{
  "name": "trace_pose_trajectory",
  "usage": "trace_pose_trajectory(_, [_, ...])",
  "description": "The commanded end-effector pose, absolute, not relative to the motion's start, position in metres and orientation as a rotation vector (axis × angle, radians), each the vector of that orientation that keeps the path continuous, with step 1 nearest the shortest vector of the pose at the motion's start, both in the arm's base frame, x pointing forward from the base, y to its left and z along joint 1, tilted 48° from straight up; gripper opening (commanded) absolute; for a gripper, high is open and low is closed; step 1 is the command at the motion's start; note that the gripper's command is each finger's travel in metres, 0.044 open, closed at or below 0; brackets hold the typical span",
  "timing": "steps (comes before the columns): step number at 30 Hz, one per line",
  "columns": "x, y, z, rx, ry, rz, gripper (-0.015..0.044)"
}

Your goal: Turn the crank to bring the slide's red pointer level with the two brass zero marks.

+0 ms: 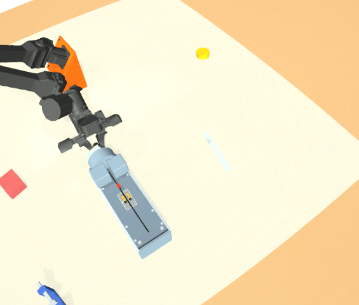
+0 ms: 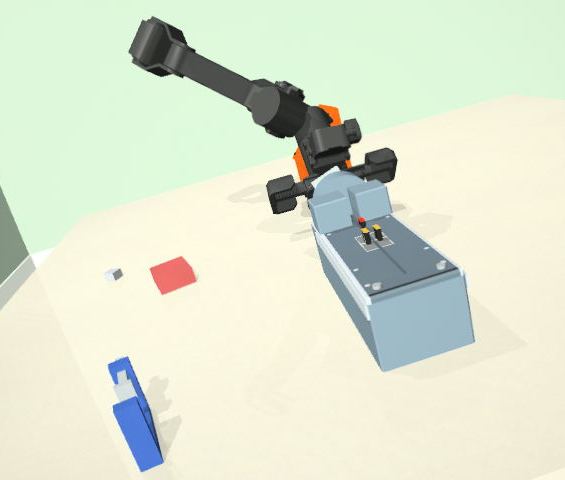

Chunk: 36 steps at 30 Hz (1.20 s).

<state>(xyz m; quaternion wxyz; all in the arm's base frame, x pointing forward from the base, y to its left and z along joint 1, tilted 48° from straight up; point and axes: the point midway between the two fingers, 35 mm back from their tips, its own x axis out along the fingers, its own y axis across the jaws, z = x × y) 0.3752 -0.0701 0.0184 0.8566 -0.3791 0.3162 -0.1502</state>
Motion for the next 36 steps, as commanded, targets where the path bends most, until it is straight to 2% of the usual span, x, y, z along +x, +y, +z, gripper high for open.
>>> trace_pose_trajectory(1, [0.375,-0.068,0.017,-0.795,0.664,-0.307,0.0])
trace_pose_trajectory(13, [0.375,-0.07,0.018,-0.797,0.665,-0.316,0.0])
trace_pose_trajectory(30, [0.375,-0.07,0.018,-0.797,0.665,-0.316,0.044])
trace_pose_trajectory(36, [0.375,-0.056,0.031,-0.794,0.666,-0.315,0.044])
